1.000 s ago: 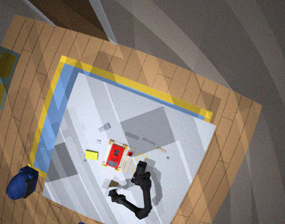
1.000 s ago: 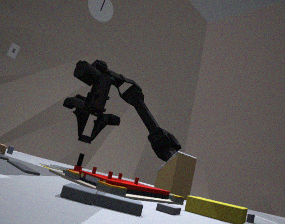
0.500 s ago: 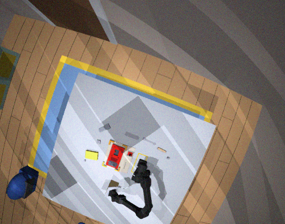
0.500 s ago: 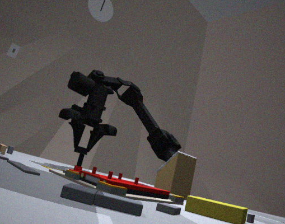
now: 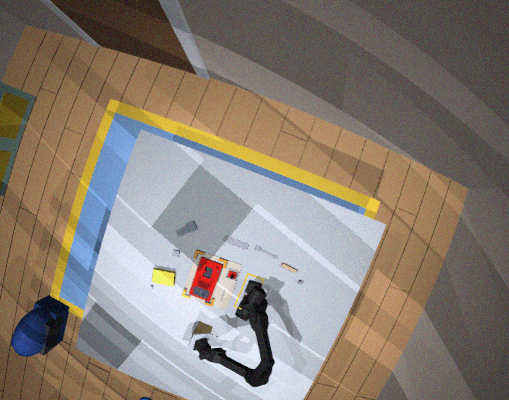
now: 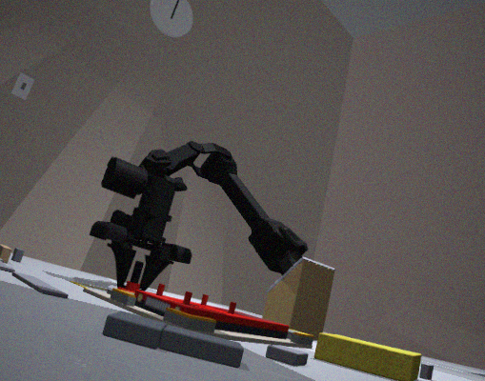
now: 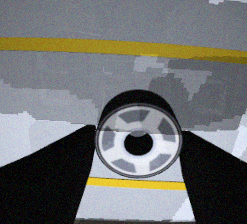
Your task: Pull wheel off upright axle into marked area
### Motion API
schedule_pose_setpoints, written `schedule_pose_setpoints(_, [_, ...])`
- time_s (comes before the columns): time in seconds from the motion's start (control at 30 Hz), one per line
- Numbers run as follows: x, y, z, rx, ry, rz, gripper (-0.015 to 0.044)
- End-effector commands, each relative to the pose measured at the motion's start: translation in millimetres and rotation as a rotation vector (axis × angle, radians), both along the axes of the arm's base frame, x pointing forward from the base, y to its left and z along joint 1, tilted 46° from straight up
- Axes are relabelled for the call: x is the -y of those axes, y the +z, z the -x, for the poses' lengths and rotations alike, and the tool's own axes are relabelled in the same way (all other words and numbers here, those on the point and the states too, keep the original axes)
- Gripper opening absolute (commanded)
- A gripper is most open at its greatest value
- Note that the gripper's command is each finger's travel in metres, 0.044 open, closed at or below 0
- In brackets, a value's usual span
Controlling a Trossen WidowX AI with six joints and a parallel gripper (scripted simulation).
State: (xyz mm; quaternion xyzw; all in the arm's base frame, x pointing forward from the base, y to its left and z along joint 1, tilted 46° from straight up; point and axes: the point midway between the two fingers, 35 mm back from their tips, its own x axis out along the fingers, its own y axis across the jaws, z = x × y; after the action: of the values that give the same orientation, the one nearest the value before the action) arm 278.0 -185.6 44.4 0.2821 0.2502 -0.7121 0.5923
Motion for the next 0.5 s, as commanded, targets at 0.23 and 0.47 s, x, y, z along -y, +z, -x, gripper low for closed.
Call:
schedule_pose_setpoints(0.23, [0,0,0,0.0,0.002,0.0,0.0184])
schedule_pose_setpoints(0.47, [-13,12,-4,-0.001,0.002,-0.002,0.03])
